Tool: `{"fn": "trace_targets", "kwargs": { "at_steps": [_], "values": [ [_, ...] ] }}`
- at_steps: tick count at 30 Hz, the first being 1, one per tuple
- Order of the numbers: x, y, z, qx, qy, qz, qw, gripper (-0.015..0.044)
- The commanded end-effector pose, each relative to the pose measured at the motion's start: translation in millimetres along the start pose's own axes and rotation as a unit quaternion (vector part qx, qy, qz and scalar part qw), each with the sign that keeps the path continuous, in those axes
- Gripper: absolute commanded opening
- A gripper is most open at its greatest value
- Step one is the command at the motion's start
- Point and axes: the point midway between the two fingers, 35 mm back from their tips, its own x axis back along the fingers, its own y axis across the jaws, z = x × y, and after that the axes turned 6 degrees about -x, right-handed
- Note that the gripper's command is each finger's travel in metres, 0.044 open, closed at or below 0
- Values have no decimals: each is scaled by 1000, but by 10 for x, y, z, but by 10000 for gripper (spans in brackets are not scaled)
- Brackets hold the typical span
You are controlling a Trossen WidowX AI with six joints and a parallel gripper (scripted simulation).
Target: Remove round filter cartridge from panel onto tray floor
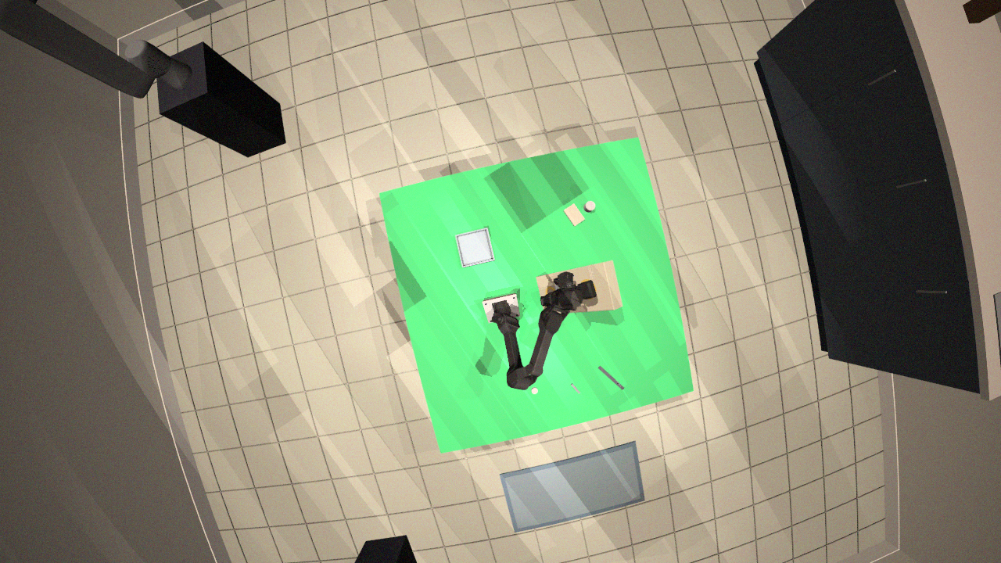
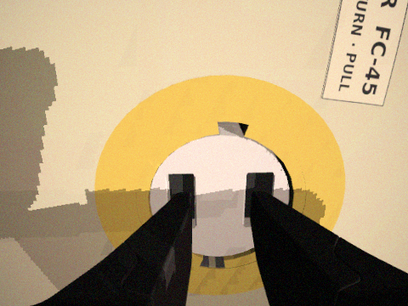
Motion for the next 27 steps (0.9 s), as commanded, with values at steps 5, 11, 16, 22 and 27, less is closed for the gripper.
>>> {"fn": "trace_targets", "kwargs": {
  "at_steps": [5, 11, 16, 22, 27],
  "values": [
    [-2, -1, -10, 3, -3, 0, 1000, 91],
    [-3, 0, -1, 0, 0, 0, 1000, 91],
    [-39, -4, -8, 3, -3, 0, 1000, 91],
    [-42, -4, -8, 3, -3, 0, 1000, 91],
    [-97, -5, -8, 3, -3, 0, 1000, 91]
  ]
}}
